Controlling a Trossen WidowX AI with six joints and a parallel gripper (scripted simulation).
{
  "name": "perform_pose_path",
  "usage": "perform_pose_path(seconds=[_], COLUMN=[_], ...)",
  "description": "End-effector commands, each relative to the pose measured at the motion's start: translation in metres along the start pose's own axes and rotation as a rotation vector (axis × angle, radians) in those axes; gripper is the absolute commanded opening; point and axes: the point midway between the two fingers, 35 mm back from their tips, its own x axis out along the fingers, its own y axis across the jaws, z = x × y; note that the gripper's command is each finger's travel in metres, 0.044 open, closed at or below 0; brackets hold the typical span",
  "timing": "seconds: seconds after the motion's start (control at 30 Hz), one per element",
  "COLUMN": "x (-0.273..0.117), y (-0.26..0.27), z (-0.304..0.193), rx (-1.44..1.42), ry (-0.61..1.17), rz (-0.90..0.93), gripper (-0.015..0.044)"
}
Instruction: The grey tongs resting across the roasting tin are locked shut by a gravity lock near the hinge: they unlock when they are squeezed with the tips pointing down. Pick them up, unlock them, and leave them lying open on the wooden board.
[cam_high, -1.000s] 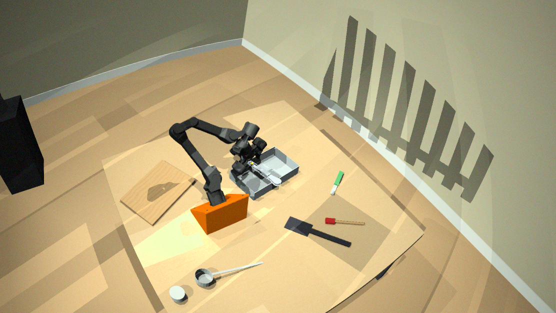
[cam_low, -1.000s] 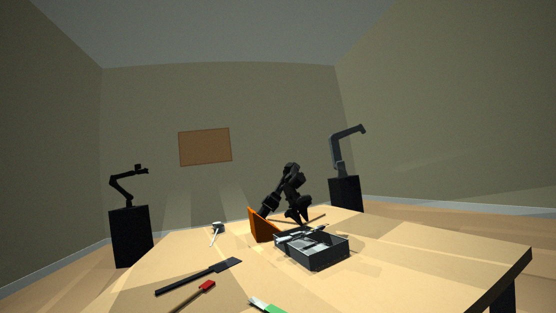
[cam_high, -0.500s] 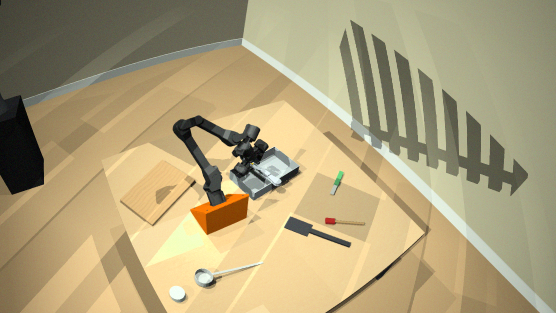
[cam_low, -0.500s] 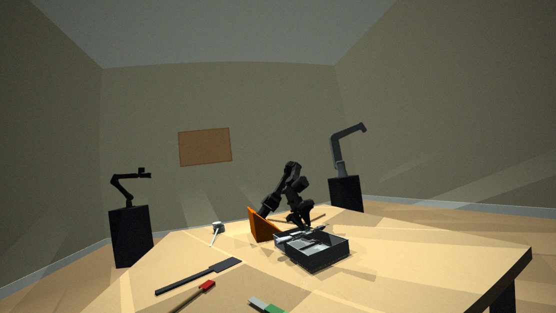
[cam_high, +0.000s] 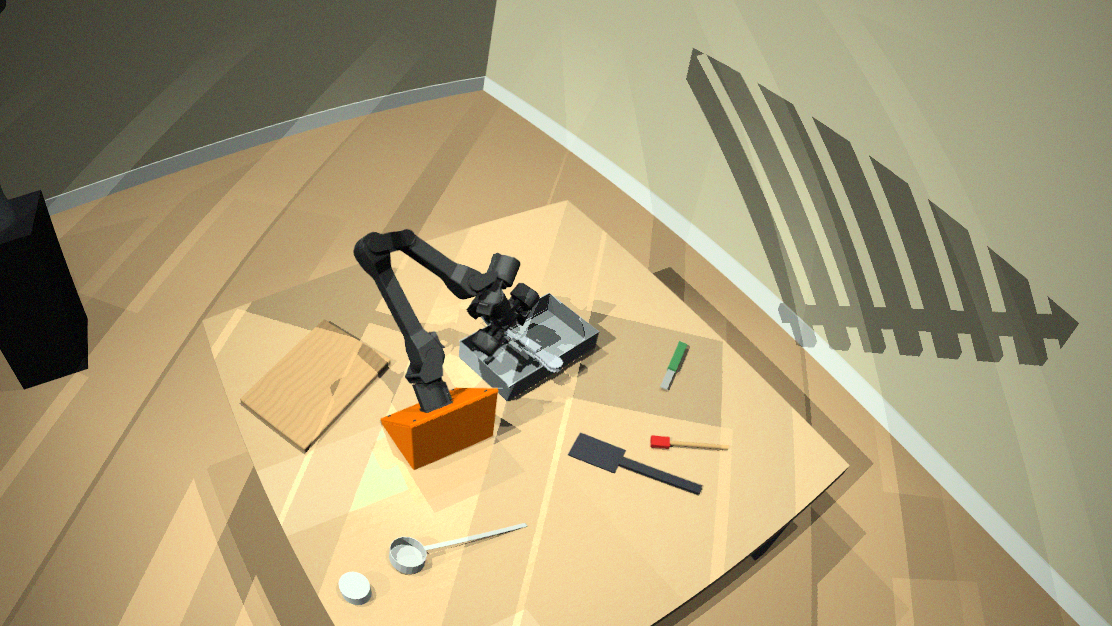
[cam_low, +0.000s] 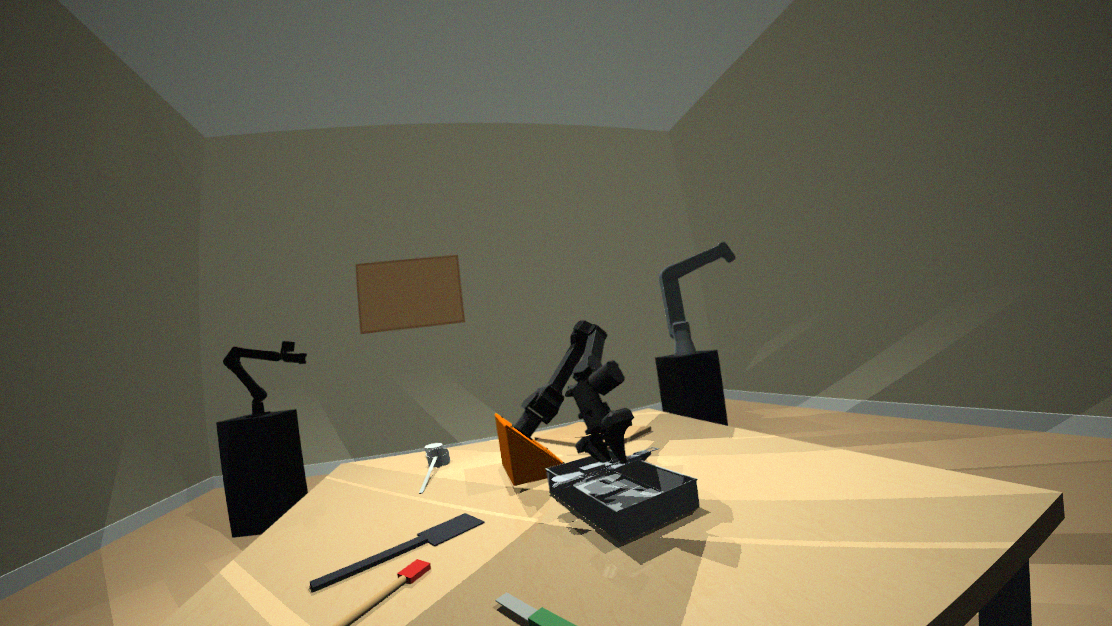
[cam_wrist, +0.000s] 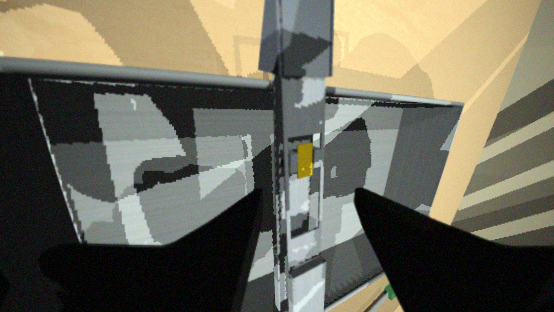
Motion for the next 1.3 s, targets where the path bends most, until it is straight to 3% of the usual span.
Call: perform_pose_path(seconds=[0.0, 0.5, 0.7, 1.0, 1.27], x=[0.007, 0.029, 0.026, 0.026, 0.016], y=[0.001, 0.005, 0.003, 0.003, -0.005], z=[-0.001, 0.001, 0.003, 0.003, 0.001], rx=[0.006, 0.009, 0.003, 0.003, 0.002], ry=[0.005, -0.001, -0.006, -0.006, -0.002], rz=[0.002, -0.003, -0.004, -0.004, -0.001], gripper=[0.026, 0.026, 0.0103, 0.0043, -0.015])
